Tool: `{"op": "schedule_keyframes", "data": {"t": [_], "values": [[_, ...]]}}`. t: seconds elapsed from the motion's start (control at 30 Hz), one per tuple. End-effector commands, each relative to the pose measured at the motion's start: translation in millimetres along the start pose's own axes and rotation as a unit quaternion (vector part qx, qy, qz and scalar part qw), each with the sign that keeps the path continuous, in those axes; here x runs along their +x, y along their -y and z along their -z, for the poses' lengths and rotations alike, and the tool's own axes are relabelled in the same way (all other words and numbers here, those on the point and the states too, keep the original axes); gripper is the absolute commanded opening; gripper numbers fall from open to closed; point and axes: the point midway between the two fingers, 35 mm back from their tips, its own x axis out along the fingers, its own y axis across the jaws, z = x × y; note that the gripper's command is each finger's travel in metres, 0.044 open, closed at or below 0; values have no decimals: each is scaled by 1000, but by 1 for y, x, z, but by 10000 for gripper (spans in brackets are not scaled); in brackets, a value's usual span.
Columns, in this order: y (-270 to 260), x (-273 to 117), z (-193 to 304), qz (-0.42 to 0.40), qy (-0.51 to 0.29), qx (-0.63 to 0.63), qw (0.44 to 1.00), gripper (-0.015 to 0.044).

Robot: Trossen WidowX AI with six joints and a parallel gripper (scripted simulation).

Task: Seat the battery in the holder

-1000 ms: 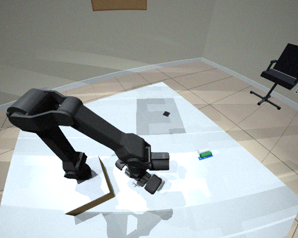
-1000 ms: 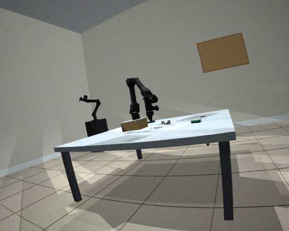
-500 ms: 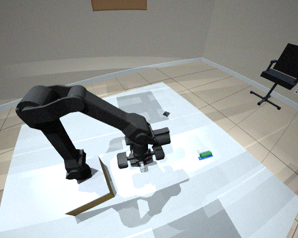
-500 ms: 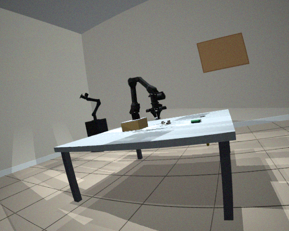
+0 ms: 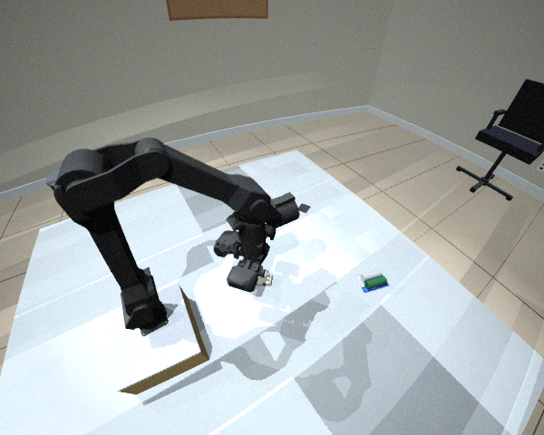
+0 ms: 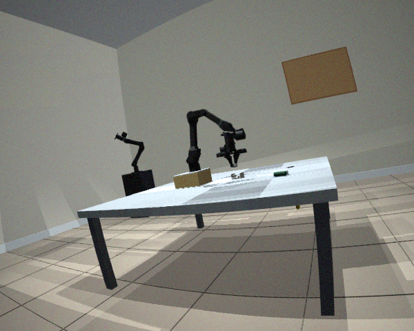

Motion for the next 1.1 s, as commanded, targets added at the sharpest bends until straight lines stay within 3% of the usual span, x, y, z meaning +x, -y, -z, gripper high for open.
{"op": "schedule_keyframes", "data": {"t": [0.0, 0.33, 0.87, 1.07], "values": [[18, -4, -10, 1, 0, -112, 994, 75], [18, -2, -9, -1, -5, -115, 993, 75], [20, 36, -3, 11, -124, -106, 987, 75], [20, 38, -4, 11, -132, -105, 986, 75]]}}
